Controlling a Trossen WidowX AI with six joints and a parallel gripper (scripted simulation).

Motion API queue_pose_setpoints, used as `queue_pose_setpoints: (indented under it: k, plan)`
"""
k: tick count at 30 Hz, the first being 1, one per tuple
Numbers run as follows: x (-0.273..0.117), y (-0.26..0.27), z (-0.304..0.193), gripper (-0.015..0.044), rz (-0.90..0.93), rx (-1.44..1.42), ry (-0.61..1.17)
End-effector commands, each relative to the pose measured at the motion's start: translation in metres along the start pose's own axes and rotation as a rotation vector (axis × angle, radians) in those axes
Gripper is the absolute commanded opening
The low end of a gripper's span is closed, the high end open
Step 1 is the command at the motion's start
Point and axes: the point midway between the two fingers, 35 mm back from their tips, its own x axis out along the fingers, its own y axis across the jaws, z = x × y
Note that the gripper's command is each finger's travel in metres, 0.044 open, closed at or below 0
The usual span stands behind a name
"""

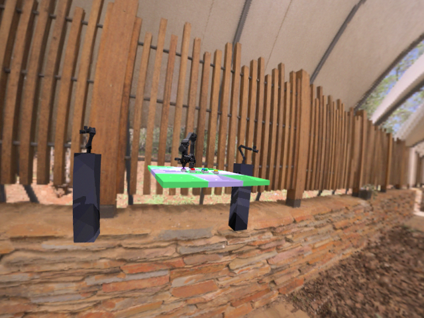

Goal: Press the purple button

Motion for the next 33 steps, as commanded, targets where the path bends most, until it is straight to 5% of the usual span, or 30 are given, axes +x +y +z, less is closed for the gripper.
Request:
queue_pose_setpoints:
  k: [1,15,23,33]
  plan:
    - [0.004,0.001,-0.002,0.0020,0.004,-0.005,0.010]
    - [0.004,0.001,-0.002,0.0020,0.004,-0.005,0.010]
    - [-0.031,0.001,-0.002,0.0020,0.004,-0.005,0.009]
    - [-0.054,0.089,0.067,0.0282,0.013,-0.005,-0.002]
